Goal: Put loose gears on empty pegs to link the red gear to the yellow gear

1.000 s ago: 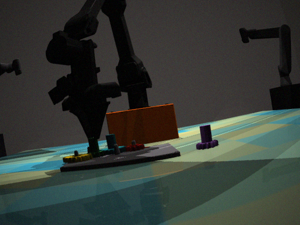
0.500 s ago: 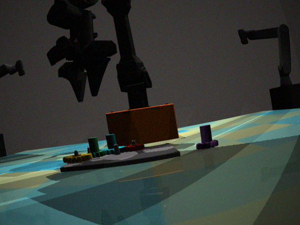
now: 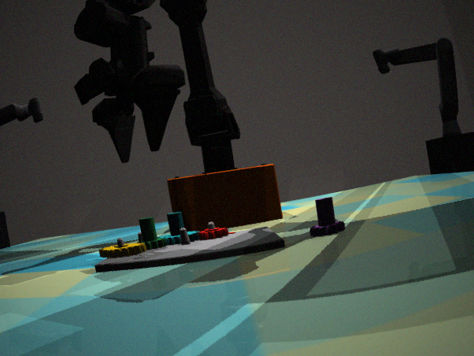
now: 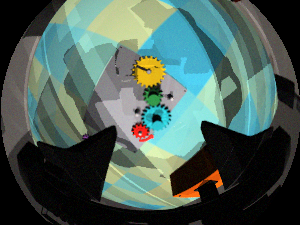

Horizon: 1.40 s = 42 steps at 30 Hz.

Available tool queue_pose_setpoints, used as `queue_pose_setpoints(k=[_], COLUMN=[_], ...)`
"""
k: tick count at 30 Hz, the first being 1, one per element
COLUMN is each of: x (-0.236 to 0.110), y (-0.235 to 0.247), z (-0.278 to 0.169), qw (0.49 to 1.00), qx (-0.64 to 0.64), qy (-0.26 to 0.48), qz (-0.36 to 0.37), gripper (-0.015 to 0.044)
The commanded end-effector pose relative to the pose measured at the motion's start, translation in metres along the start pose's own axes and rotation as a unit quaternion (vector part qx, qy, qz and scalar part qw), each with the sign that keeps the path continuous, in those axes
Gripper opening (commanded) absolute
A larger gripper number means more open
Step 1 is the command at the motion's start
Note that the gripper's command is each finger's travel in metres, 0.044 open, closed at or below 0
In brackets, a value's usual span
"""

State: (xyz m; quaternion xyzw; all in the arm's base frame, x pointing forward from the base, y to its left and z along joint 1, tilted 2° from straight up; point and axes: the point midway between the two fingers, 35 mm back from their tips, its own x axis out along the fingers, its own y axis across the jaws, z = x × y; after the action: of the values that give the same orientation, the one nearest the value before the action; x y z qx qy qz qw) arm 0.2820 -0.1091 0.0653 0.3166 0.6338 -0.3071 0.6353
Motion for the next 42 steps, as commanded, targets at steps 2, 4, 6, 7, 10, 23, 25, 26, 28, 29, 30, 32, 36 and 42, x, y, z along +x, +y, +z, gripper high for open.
queue_pose_setpoints(k=[2,4,6,7,10,23,25,26,28,29,30,32,36,42], x=[-0.001,-0.001,-0.001,-0.001,-0.001,-0.001,-0.001,-0.001,-0.001,-0.001,-0.001,-0.003,-0.010,-0.022], y=[0.000,0.000,0.000,0.000,0.000,0.000,0.000,0.000,0.000,0.000,0.002,0.019,0.066,0.121], z=[0.000,0.000,0.000,0.000,0.000,0.000,0.000,0.000,0.000,0.000,-0.001,-0.011,-0.049,-0.121], qw=[1.000,1.000,1.000,1.000,1.000,1.000,1.000,1.000,1.000,1.000,1.000,1.000,1.000,1.000], qx=[0.001,0.001,0.001,0.001,0.001,0.001,0.001,0.001,0.001,0.001,0.001,0.001,0.001,0.001], qy=[0.000,0.000,0.000,0.000,0.000,0.000,0.000,0.000,0.000,0.000,0.000,0.000,0.001,0.004], qz=[0.000,0.000,0.000,0.000,0.000,0.000,0.000,0.000,0.000,0.000,0.000,0.001,0.003,0.007], gripper=[0.0440,0.0440,0.0440,0.0440,0.0440,0.0440,0.0440,0.0440,0.0440,0.0440,0.0440,0.0440,0.0440,0.0440])
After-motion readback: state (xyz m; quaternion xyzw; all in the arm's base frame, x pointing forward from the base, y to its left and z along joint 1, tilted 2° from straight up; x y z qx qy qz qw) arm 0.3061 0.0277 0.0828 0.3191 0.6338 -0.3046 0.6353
